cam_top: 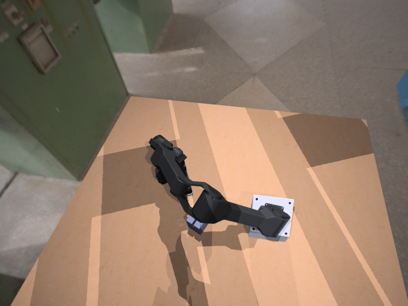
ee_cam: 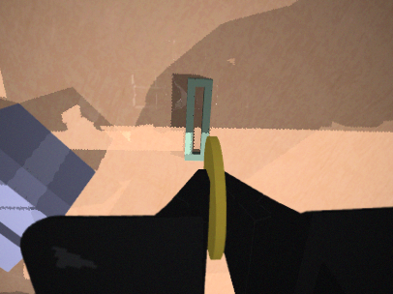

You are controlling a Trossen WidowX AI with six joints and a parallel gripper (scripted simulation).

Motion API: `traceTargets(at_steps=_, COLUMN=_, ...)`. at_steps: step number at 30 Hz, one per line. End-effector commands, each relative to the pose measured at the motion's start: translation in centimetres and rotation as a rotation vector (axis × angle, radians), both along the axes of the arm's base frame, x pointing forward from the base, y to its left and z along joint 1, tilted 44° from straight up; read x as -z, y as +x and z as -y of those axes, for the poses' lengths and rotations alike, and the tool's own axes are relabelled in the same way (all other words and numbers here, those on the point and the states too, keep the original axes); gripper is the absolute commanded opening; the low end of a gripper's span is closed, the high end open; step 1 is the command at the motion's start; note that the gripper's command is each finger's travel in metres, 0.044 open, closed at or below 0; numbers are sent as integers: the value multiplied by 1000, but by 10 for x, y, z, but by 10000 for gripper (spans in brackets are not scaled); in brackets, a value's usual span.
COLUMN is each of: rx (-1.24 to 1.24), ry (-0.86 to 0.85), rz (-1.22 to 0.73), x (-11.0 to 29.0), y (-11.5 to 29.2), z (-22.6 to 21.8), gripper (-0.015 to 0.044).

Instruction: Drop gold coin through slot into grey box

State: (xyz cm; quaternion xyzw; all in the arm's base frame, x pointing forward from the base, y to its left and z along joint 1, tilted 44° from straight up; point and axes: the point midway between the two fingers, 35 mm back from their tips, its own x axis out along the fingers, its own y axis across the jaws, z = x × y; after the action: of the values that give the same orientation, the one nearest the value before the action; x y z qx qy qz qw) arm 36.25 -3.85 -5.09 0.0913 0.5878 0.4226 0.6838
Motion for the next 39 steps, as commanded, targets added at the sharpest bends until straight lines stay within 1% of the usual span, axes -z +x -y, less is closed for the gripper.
traceTargets(at_steps=1, rx=-80, ry=1, rz=75, x=-2, y=0, z=1, gripper=0)
traceTargets(at_steps=20, rx=-534, ry=32, rz=501, x=-8, y=-3, z=-4, gripper=0)
traceTargets(at_steps=27, rx=-538, ry=32, rz=505, x=-9, y=-4, z=-5, gripper=0)
traceTargets(at_steps=39, rx=-538, ry=33, rz=504, x=-30, y=-20, z=-21, gripper=0)
